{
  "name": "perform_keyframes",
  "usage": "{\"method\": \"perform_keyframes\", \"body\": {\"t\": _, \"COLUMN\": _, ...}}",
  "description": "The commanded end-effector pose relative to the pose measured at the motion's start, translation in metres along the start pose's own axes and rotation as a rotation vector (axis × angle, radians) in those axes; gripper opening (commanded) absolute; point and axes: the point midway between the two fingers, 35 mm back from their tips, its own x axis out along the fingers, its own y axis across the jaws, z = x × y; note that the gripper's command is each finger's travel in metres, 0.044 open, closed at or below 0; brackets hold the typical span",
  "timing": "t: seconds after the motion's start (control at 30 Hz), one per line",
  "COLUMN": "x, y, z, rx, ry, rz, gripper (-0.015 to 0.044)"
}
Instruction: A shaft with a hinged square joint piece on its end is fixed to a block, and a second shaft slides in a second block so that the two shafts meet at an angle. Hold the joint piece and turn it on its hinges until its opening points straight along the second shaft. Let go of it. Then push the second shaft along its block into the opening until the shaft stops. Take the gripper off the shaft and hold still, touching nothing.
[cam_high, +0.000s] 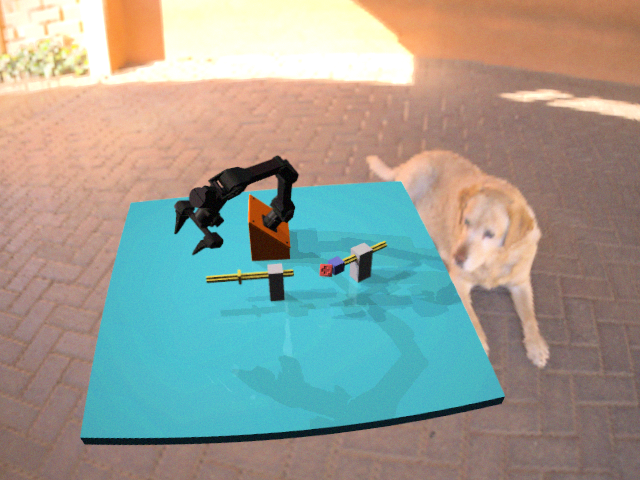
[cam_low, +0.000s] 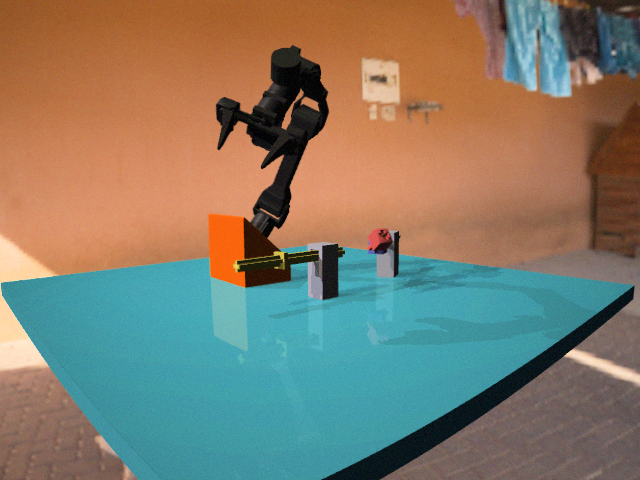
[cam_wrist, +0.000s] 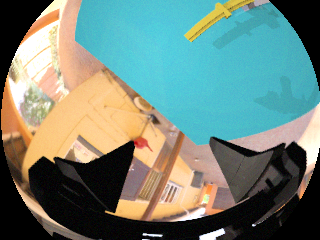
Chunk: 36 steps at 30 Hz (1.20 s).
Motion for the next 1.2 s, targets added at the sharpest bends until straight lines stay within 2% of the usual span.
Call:
{"method": "perform_keyframes", "body": {"t": 0.0, "x": -0.025, "y": -0.054, "z": 0.013, "rx": -0.084, "ry": -0.005, "rz": -0.088, "gripper": 0.044}}
{"method": "perform_keyframes", "body": {"t": 0.3, "x": -0.088, "y": -0.167, "z": 0.069, "rx": -0.308, "ry": -0.029, "rz": -0.292, "gripper": 0.044}}
{"method": "perform_keyframes", "body": {"t": 0.5, "x": -0.117, "y": -0.211, "z": 0.106, "rx": -0.397, "ry": -0.057, "rz": -0.389, "gripper": 0.044}}
{"method": "perform_keyframes", "body": {"t": 0.77, "x": -0.182, "y": -0.282, "z": 0.2, "rx": -0.529, "ry": -0.159, "rz": -0.588, "gripper": 0.044}}
{"method": "perform_keyframes", "body": {"t": 0.87, "x": -0.195, "y": -0.291, "z": 0.221, "rx": -0.555, "ry": -0.185, "rz": -0.627, "gripper": 0.044}}
{"method": "perform_keyframes", "body": {"t": 1.17, "x": -0.194, "y": -0.292, "z": 0.221, "rx": -0.657, "ry": -0.153, "rz": -0.64, "gripper": 0.044}}
